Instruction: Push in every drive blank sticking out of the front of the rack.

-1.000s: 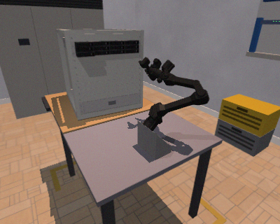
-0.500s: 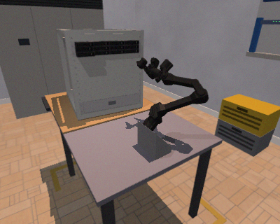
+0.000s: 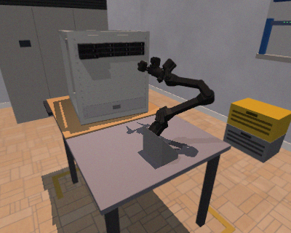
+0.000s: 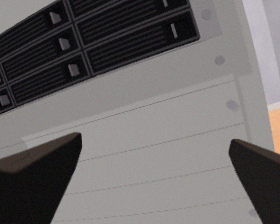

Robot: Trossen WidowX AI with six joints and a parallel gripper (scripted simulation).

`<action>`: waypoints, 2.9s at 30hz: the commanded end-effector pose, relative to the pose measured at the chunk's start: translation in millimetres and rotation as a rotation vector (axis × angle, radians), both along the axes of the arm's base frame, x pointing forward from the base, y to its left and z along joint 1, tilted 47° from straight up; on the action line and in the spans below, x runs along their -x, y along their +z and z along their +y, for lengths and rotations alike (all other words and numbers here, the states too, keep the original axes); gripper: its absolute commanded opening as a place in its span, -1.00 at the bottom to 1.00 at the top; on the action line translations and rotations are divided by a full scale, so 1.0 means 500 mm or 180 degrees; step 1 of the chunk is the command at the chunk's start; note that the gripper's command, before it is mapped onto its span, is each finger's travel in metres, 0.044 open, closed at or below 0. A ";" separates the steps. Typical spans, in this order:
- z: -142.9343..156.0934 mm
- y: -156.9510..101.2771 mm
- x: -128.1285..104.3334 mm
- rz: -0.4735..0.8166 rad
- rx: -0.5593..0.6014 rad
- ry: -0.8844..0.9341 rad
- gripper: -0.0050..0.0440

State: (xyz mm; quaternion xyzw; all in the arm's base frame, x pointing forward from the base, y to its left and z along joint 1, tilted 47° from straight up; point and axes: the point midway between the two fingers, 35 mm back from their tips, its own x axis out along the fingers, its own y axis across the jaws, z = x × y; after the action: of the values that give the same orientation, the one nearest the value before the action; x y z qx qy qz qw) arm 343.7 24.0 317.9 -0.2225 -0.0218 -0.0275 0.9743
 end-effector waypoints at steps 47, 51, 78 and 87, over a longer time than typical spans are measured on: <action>0.288 -0.059 -0.065 0.0483 0.4646 -0.0794 1.00; 0.307 -0.067 -0.060 0.0548 0.4898 -0.0819 1.00; 0.392 -0.114 -0.024 0.0879 0.6044 -0.0875 1.00; 0.396 -0.117 -0.021 0.0900 0.6110 -0.0875 1.00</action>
State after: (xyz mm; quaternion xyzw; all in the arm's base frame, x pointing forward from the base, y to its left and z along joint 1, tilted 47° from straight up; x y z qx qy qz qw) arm 353.7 218.9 253.1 -0.9245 0.1098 -0.0796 0.3562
